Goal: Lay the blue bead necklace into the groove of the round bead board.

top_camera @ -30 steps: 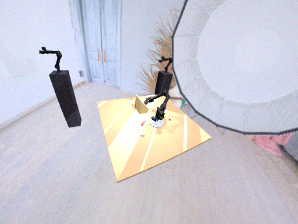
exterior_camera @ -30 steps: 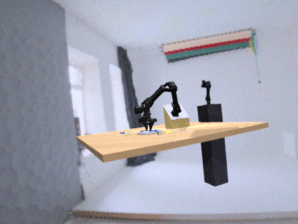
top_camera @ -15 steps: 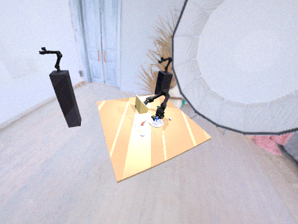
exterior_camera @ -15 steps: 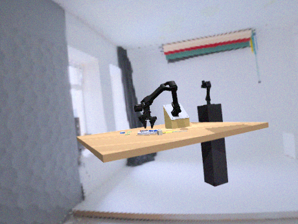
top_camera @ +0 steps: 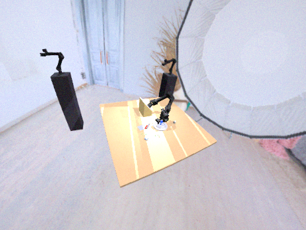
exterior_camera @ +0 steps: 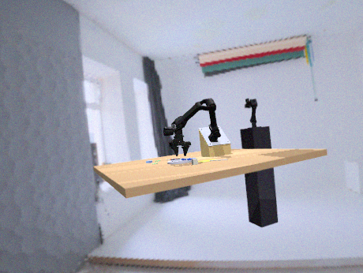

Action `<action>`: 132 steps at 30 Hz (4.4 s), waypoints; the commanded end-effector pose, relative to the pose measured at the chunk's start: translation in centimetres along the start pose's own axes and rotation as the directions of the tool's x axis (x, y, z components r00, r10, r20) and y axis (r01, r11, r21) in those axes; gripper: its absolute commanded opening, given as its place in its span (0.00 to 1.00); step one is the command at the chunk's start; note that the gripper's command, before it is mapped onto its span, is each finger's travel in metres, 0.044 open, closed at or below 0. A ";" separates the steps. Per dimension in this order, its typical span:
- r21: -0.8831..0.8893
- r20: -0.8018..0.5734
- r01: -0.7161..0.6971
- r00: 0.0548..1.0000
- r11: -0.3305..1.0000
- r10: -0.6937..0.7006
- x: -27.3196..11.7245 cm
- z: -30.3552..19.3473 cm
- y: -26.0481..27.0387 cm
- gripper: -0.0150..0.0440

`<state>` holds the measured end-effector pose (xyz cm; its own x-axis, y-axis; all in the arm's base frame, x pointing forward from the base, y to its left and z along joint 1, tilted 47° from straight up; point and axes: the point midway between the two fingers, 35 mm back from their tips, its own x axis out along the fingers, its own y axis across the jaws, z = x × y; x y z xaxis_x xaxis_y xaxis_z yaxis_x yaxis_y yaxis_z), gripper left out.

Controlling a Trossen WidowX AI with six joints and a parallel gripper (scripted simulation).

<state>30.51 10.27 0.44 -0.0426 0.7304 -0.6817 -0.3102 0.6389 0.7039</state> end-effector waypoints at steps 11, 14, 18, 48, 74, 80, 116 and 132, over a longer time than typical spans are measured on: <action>0.625 -0.003 0.002 1.000 0.781 0.000 -1.0 -3.2 5.5 0.78; 0.793 -0.003 0.002 1.000 0.609 0.001 -1.2 -4.6 7.1 0.78; 0.857 -0.003 0.002 1.000 0.515 0.002 -1.2 -5.3 7.8 0.78; 0.855 -0.001 0.001 1.000 0.518 0.000 1.1 -5.1 7.7 0.78; 0.855 -0.002 -0.003 1.000 0.519 0.008 2.6 -5.2 8.0 0.35; 0.855 -0.002 -0.003 1.000 0.519 0.008 2.6 -5.2 8.0 0.28; 0.857 -0.003 0.001 1.000 0.515 0.003 0.1 -5.1 7.7 0.25; 0.856 -0.002 0.001 1.000 0.517 0.001 0.0 -1.0 4.8 0.25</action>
<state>27.18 13.30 3.94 -0.0427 0.7302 -0.6819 0.6536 0.5366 0.5338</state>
